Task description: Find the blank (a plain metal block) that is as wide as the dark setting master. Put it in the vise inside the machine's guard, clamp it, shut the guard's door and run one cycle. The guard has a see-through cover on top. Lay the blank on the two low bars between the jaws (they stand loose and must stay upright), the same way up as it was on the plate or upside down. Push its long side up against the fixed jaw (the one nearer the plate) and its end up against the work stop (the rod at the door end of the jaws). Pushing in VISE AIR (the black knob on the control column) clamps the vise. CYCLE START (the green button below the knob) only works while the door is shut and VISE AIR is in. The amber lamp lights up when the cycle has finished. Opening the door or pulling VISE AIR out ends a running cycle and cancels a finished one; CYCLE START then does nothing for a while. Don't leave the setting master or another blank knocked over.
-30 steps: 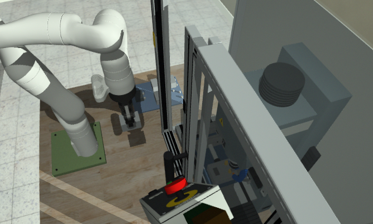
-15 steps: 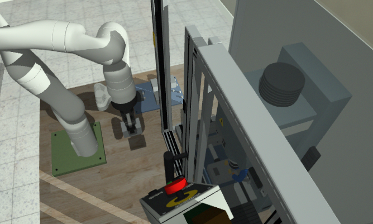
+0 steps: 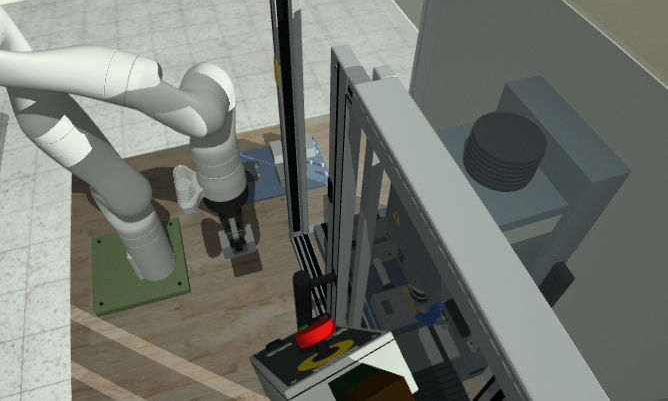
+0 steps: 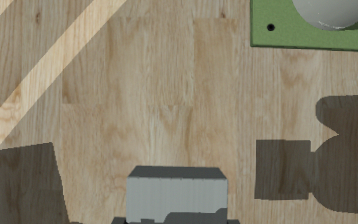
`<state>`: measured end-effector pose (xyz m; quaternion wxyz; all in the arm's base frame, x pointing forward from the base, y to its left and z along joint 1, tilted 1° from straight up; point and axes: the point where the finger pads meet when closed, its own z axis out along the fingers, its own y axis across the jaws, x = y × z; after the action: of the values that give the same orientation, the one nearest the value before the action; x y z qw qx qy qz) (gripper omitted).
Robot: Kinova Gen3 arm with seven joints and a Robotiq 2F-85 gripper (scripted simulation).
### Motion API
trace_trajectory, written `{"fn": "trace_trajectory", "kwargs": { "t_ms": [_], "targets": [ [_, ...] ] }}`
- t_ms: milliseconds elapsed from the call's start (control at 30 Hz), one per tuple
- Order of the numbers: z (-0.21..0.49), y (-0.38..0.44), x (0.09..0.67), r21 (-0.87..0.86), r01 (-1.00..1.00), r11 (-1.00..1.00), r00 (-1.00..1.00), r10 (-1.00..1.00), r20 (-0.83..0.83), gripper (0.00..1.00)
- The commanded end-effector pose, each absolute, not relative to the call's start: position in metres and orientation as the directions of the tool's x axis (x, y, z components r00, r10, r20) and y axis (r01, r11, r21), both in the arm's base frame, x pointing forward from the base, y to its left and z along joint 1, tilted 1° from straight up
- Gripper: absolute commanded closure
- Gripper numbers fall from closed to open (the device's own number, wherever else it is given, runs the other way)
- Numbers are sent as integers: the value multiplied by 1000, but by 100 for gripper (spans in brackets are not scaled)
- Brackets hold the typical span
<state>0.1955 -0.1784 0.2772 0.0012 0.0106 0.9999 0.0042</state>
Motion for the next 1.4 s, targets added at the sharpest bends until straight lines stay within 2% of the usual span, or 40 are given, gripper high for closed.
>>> {"fn": "trace_trajectory", "kwargs": {
  "t_ms": [0,467,633,1033,1200,1367],
  "targets": [
    [256,-177,197,11,16,1000,-1000,16,-2,90],
    [241,-176,198,12,13,1000,-1000,13,-2,90],
    [240,-175,199,11,248,969,-969,248,1,90],
    [240,-175,199,11,248,969,-969,248,1,90],
    [240,-176,198,14,460,888,-888,459,6,90],
    [240,-176,198,14,460,888,-888,459,6,90]
  ]
}}
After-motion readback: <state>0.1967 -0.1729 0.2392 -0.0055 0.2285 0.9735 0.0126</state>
